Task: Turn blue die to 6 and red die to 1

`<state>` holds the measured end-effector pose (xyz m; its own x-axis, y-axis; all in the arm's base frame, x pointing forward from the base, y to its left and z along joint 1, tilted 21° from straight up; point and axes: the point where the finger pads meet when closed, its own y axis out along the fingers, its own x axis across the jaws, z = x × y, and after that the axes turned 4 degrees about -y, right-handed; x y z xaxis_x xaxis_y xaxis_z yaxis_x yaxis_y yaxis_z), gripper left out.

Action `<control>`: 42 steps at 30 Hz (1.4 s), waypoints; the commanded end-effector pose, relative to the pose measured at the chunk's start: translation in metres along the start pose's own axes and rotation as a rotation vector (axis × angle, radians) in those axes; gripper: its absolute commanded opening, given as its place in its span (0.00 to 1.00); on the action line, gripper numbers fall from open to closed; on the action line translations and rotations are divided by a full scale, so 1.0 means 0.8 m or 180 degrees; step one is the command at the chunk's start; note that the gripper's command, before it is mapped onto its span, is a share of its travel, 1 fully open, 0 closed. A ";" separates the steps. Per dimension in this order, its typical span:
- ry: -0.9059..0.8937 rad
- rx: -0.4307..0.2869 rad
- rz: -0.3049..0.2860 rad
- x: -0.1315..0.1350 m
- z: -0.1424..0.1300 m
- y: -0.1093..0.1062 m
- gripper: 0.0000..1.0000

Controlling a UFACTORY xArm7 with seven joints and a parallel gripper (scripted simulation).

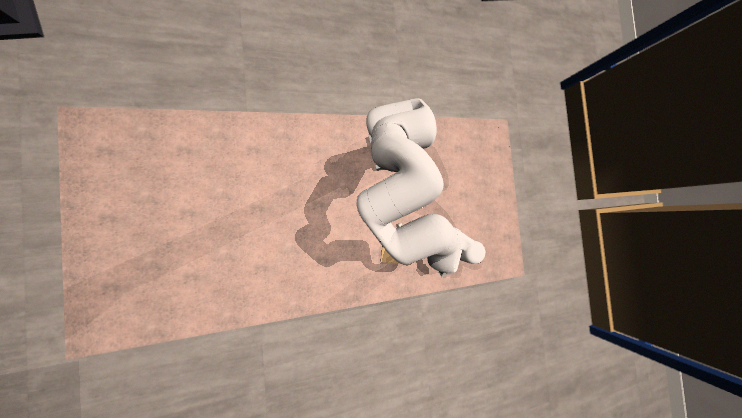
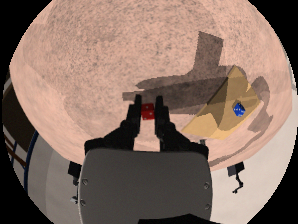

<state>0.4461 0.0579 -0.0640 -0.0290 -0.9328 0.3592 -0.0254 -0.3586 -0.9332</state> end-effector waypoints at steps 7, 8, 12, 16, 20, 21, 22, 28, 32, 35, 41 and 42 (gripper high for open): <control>-0.0001 0.0013 0.0006 -0.001 0.002 -0.002 0.11; -0.0001 0.0013 0.0006 -0.001 0.002 -0.002 0.11; -0.0001 0.0013 0.0006 -0.001 0.002 -0.004 0.11; -0.0001 0.0013 0.0006 -0.001 0.002 -0.021 0.11; -0.0001 0.0013 0.0006 -0.001 0.002 -0.054 0.11; -0.0001 0.0013 0.0006 -0.001 0.002 -0.064 0.11; -0.0001 0.0013 0.0006 -0.001 0.001 -0.074 0.11; -0.0001 0.0013 0.0006 -0.001 0.001 -0.108 0.11; -0.0001 0.0013 0.0006 -0.001 0.001 -0.125 0.11; -0.0001 0.0013 0.0006 -0.001 0.001 -0.127 0.11; -0.0001 0.0013 0.0006 -0.001 0.001 -0.127 0.11; -0.0001 0.0013 0.0006 -0.001 0.001 -0.127 0.11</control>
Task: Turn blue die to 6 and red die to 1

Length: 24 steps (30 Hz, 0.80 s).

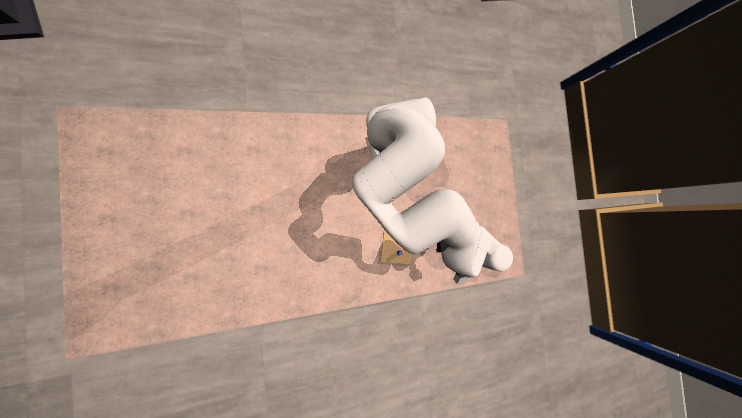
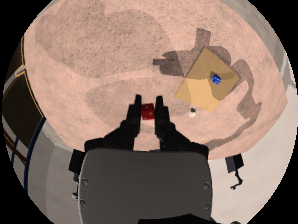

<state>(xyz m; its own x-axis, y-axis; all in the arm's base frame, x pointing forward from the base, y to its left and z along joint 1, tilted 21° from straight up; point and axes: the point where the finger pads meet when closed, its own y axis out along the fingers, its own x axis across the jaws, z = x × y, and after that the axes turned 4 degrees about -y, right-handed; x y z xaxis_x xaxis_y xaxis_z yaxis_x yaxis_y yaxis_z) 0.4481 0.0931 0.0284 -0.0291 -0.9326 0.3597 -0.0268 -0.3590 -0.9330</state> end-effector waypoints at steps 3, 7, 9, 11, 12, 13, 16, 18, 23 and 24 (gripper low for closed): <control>-0.0068 0.0017 0.0007 -0.002 0.002 -0.003 0.11; -0.0653 0.0018 0.0005 -0.005 0.008 0.004 0.11; -0.0805 0.0018 0.0005 -0.006 0.009 0.006 0.11; -0.0871 0.0019 0.0005 -0.006 0.010 0.007 0.11; -0.0870 0.0019 0.0004 -0.006 0.010 0.007 0.11; -0.0869 0.0023 0.0000 -0.006 0.010 0.007 0.11; -0.0856 0.0052 -0.0027 -0.004 0.011 0.007 0.11; -0.0844 0.0081 -0.0054 -0.002 0.012 0.008 0.11; -0.0718 0.0433 -0.0318 0.017 0.025 0.011 0.11; -0.0684 0.0549 -0.0385 0.021 0.029 0.012 0.11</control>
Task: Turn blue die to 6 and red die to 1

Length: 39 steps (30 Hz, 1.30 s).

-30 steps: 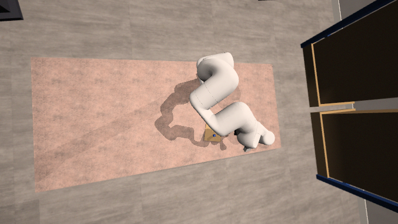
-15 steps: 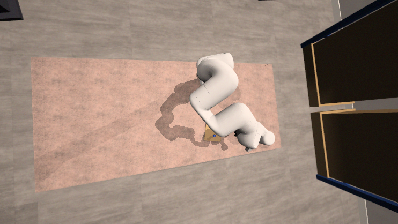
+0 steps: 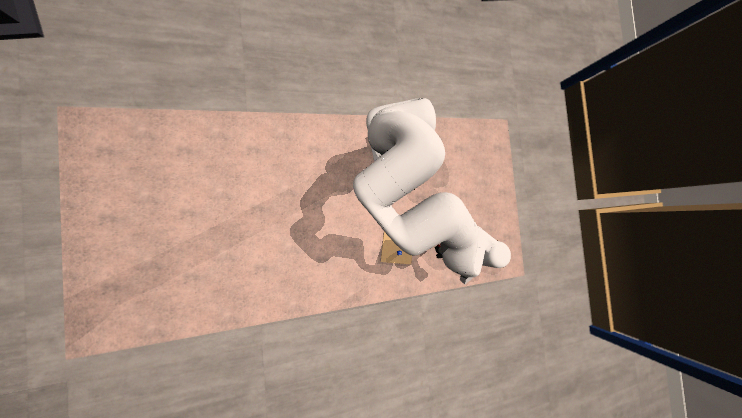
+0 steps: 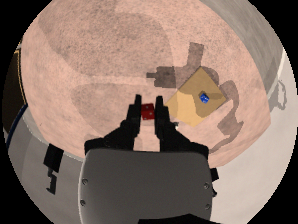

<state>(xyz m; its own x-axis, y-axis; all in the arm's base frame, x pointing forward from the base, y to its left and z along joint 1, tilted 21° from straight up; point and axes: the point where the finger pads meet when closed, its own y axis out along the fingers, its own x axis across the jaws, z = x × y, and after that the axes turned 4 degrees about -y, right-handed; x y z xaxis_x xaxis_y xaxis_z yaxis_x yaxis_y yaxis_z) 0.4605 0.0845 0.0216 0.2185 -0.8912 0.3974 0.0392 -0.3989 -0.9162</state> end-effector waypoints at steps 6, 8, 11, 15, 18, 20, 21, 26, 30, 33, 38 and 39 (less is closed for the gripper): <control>0.0207 0.0718 -0.0503 0.032 0.017 0.002 0.11; 0.0233 0.0873 -0.0564 0.036 0.020 0.001 0.11; 0.0254 0.1036 -0.0612 0.038 0.022 0.000 0.11; 0.0276 0.1370 -0.0661 0.040 0.026 -0.003 0.11; 0.0274 0.1640 -0.0651 0.037 0.026 -0.006 0.11; 0.0265 0.1791 -0.0624 0.034 0.025 -0.007 0.11; 0.0260 0.1838 -0.0612 0.033 0.024 -0.008 0.11; 0.0222 0.2095 -0.0514 0.024 0.019 -0.010 0.11; 0.0144 0.2371 -0.0323 0.009 0.006 -0.011 0.11; 0.0093 0.2485 -0.0200 0.000 -0.003 -0.011 0.11; 0.0015 0.2605 -0.0012 -0.012 -0.019 -0.009 0.11; 0.0009 0.2612 0.0001 -0.013 -0.020 -0.009 0.11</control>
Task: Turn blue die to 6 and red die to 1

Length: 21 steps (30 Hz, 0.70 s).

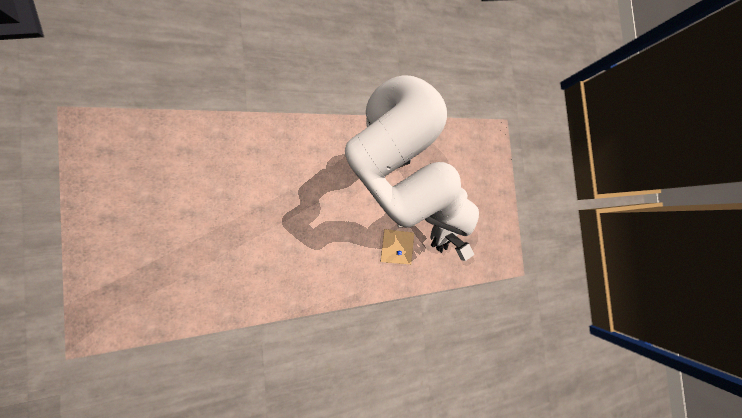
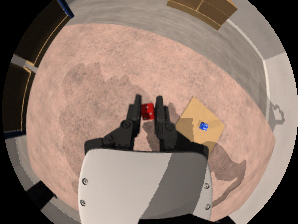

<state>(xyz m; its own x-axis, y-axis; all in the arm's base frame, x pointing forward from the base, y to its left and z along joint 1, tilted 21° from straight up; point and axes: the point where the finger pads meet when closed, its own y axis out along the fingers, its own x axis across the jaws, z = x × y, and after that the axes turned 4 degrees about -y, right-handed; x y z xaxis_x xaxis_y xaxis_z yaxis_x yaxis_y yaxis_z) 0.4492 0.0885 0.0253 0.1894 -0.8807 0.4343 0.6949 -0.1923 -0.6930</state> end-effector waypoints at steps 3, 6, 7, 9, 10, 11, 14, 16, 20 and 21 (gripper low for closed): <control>0.0032 0.0267 0.0161 -0.008 -0.005 -0.007 0.11; 0.0032 0.0267 0.0161 -0.008 -0.005 -0.007 0.11; 0.0032 0.0267 0.0161 -0.008 -0.005 -0.007 0.11; 0.0033 0.0268 0.0161 -0.008 -0.005 -0.006 0.11; 0.0033 0.0268 0.0161 -0.008 -0.006 -0.005 0.11; 0.0033 0.0268 0.0161 -0.008 -0.007 -0.005 0.11; 0.0033 0.0268 0.0161 -0.009 -0.012 0.000 0.11; 0.0033 0.0268 0.0161 -0.009 -0.016 0.005 0.11; 0.0033 0.0268 0.0161 -0.011 -0.029 0.017 0.11; 0.0033 0.0268 0.0161 -0.011 -0.029 0.017 0.11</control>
<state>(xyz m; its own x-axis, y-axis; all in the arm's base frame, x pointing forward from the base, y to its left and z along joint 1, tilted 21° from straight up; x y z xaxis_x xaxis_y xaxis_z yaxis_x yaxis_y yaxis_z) 0.4399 0.0859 0.0063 0.2185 -0.8928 0.3939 0.7378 -0.1130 -0.6655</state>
